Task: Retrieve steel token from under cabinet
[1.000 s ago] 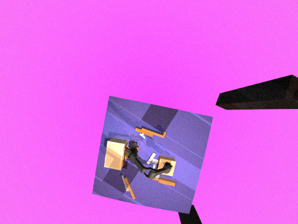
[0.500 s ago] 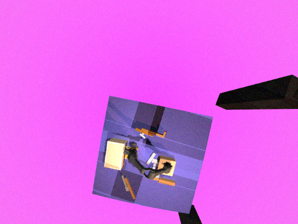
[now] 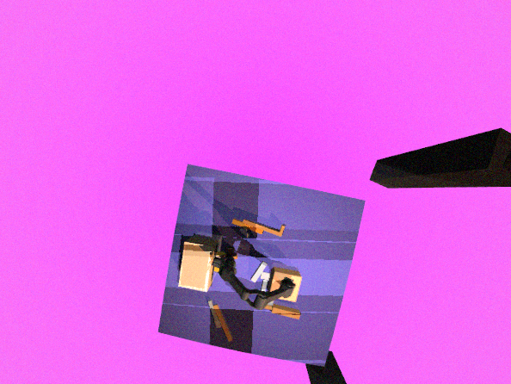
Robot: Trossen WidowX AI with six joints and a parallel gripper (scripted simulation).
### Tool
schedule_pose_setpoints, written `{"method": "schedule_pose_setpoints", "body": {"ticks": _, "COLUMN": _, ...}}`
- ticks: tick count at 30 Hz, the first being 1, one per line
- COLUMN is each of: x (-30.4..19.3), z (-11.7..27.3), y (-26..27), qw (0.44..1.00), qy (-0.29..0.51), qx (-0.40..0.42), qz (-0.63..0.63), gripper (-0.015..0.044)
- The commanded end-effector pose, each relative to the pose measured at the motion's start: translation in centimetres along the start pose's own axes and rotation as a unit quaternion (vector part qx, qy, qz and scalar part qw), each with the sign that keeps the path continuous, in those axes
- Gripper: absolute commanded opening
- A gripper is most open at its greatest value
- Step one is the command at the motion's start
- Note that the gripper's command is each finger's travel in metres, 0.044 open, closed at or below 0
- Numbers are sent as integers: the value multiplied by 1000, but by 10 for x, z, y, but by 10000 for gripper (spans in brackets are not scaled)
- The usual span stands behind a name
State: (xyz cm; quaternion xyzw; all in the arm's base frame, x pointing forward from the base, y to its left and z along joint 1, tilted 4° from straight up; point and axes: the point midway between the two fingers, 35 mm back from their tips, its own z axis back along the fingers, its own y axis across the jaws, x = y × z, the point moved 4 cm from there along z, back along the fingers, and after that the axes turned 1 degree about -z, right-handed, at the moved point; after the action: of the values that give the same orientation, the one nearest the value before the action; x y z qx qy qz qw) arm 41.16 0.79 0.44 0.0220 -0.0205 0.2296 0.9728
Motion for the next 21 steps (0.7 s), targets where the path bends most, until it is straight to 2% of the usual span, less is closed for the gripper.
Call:
{"method": "schedule_pose_setpoints", "body": {"ticks": 1, "x": 0, "z": -1, "y": 4, "qw": 1000, "qy": -1, "qx": 5, "qz": 1, "gripper": 0}}
{"method": "schedule_pose_setpoints", "body": {"ticks": 21, "x": -16, "z": -1, "y": 2, "qw": 1000, "qy": -1, "qx": 5, "qz": 1, "gripper": 0}}
